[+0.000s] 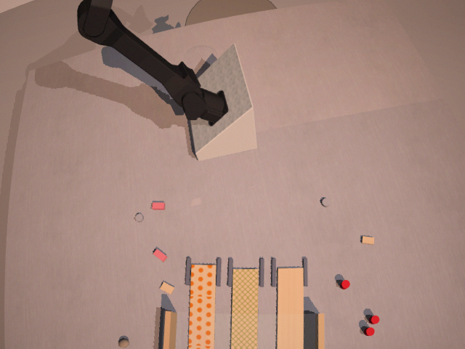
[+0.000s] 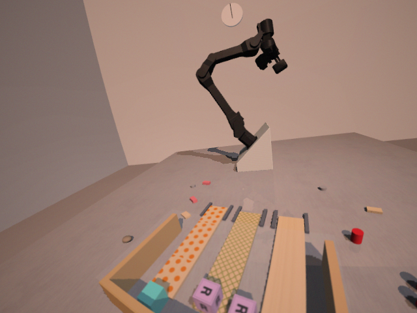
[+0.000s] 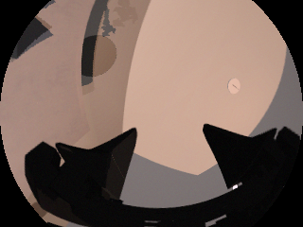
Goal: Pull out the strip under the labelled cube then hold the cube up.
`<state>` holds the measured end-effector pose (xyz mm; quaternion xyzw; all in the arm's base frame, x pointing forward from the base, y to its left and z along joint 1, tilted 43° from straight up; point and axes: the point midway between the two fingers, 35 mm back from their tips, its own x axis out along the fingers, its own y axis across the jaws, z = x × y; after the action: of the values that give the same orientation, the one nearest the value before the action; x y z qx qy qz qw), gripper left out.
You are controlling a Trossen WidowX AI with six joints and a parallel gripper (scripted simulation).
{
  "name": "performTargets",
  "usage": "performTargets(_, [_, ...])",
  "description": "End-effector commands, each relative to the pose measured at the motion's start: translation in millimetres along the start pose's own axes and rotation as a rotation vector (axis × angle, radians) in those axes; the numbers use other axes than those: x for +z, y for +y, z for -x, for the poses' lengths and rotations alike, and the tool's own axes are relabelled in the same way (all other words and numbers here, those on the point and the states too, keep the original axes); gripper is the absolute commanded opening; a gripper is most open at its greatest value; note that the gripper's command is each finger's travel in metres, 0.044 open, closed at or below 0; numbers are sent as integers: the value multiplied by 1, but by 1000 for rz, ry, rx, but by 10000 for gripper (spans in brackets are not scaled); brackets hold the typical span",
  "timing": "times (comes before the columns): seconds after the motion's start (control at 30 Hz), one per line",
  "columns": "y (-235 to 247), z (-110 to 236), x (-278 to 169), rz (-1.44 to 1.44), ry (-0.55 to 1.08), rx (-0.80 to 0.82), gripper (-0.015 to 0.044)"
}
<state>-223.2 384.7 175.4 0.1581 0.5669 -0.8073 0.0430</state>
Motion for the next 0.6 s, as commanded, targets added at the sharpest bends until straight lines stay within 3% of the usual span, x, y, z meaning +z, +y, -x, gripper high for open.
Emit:
performTargets(0.0, [1, 2, -1, -8, 7, 1, 400])
performTargets(0.33, [41, 83, -67, -346, 440, 5, 400])
performTargets(0.57, [86, 177, -106, -668, 874, -94, 400])
